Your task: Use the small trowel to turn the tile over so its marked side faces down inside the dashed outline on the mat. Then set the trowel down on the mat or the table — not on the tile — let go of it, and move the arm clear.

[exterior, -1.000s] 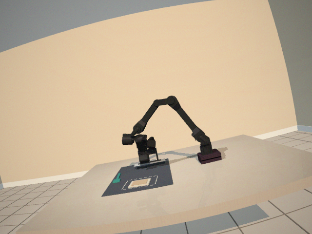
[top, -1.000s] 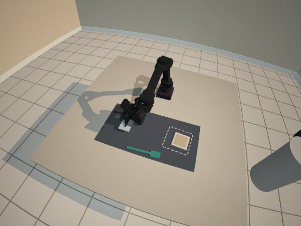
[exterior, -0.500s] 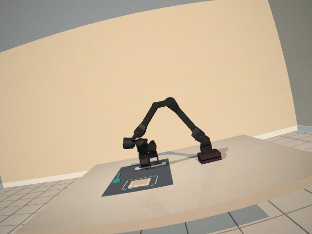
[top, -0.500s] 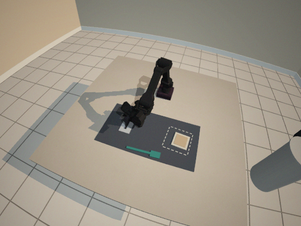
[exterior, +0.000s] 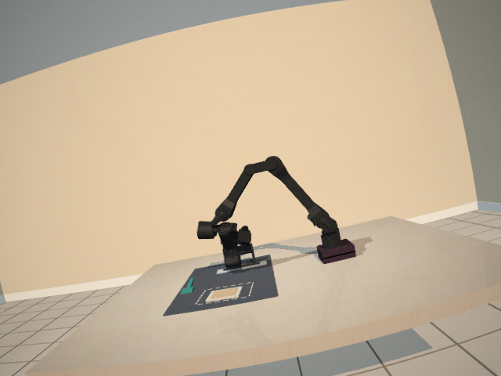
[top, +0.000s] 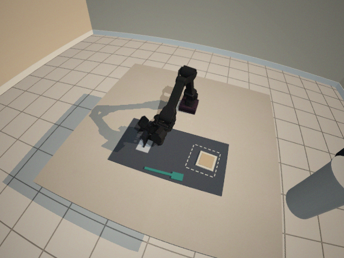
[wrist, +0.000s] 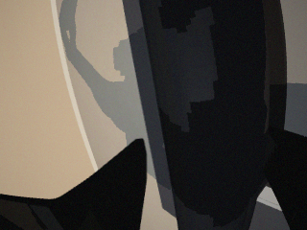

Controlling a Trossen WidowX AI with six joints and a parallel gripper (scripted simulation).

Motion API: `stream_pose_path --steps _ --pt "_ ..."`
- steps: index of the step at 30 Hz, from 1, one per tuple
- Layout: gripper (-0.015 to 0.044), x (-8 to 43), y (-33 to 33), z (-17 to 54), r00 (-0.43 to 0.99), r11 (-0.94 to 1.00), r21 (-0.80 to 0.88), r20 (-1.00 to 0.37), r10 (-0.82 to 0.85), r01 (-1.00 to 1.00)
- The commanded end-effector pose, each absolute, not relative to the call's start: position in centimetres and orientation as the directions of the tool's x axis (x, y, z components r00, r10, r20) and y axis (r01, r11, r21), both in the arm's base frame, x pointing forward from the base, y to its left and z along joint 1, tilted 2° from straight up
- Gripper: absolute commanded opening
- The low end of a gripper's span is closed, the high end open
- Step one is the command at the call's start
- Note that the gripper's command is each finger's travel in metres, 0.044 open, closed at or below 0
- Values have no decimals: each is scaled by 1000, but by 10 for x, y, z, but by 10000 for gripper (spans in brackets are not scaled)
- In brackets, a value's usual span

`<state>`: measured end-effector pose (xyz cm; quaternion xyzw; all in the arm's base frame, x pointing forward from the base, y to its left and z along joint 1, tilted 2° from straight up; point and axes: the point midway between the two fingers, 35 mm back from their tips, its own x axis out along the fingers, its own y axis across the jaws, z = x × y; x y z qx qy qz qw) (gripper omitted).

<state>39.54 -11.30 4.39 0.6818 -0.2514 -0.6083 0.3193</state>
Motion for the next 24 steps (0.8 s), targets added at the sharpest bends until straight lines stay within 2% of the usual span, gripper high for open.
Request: stream_pose_path --steps 1,19,24 --pt "300 395 -113 44 134 -667 744 -666 -734 42" --pt "300 386 -69 86 134 -673 738 -672 -728 46" --pt "300 350 -67 144 135 -675 736 -674 -726 49"
